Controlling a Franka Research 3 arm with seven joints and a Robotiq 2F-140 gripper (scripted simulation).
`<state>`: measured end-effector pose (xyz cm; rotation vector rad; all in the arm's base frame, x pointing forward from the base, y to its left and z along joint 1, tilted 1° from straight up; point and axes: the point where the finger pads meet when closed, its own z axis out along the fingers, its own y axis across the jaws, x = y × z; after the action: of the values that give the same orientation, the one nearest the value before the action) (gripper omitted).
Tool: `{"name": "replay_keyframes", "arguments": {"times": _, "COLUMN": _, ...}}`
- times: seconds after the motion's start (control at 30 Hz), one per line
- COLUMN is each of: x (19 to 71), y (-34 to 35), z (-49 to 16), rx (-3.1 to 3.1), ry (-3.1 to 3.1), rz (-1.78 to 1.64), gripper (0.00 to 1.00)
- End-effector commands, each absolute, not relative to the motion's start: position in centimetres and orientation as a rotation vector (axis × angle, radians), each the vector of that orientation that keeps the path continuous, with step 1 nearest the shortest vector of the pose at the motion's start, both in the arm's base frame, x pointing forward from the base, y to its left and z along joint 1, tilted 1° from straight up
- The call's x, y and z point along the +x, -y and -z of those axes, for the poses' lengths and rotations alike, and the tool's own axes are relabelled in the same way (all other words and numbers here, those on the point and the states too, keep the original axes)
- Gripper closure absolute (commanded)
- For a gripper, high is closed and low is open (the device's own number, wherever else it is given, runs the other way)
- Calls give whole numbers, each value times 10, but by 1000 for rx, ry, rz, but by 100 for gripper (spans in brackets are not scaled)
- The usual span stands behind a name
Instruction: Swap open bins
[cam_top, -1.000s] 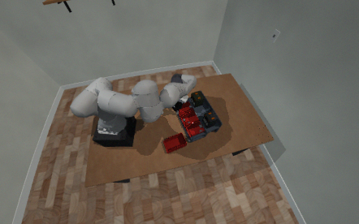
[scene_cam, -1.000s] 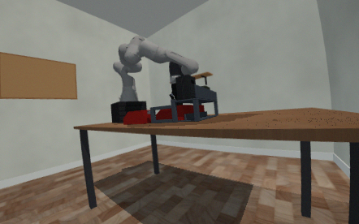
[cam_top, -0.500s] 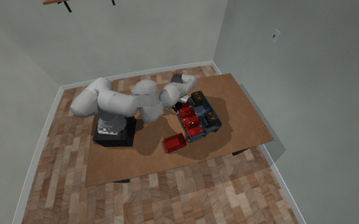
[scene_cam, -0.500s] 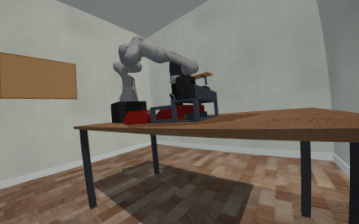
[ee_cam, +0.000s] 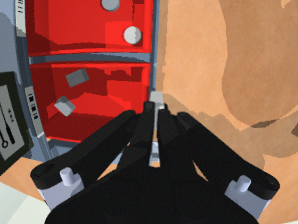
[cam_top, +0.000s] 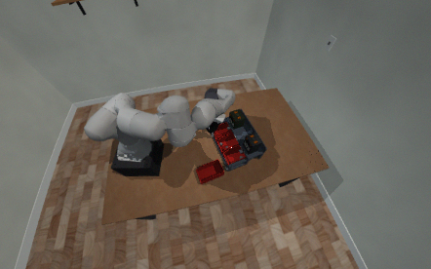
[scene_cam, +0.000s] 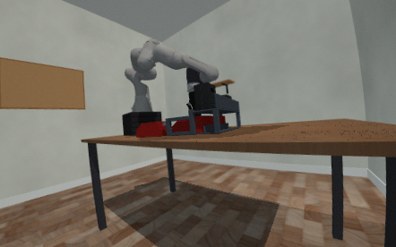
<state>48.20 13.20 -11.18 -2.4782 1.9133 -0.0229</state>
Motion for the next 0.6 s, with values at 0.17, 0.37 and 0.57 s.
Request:
{"name": "replay_keyframes", "arguments": {"times": 0.17, "x": 475, "y": -129, "z": 103, "rx": -2472, "ry": -1922, "rz": 24, "gripper": 100}}
{"name": "replay_keyframes", "arguments": {"times": 0.37, "x": 469, "y": -127, "z": 96, "rx": -2472, "ry": -1922, "rz": 24, "gripper": 100}}
{"name": "replay_keyframes", "arguments": {"times": 0.57, "x": 467, "y": -127, "z": 94, "rx": -2472, "ry": -1922, "rz": 24, "gripper": 100}}
